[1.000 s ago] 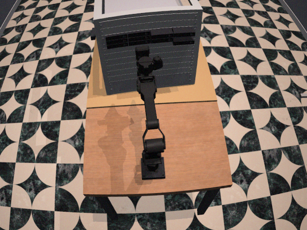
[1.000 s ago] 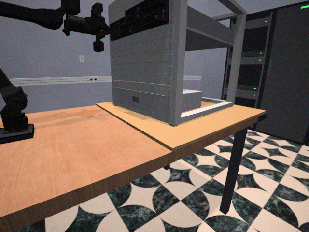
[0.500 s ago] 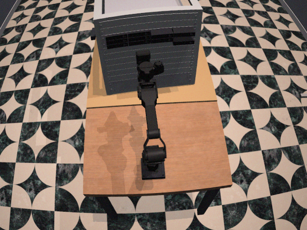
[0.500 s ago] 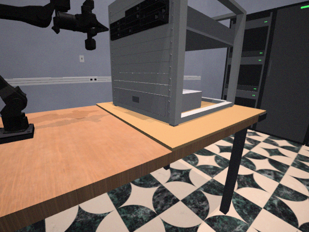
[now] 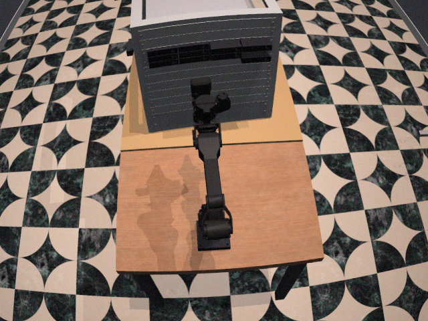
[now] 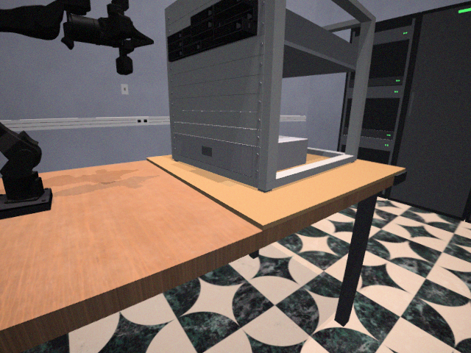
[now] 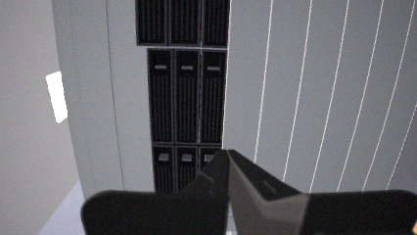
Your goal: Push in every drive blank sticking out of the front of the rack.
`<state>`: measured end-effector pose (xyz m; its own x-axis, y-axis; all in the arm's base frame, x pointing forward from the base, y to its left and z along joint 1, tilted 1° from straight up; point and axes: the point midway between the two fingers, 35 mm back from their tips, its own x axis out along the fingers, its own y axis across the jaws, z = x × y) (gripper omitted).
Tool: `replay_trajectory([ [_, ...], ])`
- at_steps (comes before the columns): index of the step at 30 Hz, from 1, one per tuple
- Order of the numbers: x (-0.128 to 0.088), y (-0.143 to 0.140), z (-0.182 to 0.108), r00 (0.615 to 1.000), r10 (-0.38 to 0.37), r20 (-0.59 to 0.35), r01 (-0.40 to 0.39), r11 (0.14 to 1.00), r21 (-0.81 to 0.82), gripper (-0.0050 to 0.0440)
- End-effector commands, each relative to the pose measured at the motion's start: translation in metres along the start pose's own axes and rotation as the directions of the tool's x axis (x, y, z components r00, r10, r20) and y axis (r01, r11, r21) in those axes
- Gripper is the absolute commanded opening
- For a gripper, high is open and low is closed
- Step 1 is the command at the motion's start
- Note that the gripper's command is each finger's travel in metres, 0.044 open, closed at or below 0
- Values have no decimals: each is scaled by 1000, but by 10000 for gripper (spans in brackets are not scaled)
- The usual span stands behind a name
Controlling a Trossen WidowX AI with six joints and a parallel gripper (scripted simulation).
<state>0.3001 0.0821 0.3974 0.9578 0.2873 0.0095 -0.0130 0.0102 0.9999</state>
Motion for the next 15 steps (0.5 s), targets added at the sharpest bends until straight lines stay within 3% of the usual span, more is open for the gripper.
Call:
replay_trajectory([
  [1,-4,2,0,1000,7,-1,-7,1000,4,-50],
  [7,-1,2,0,1000,8,-1,-8,1000,4,-50],
  [15,37,4,1,1000,8,-1,-8,1000,4,-50],
])
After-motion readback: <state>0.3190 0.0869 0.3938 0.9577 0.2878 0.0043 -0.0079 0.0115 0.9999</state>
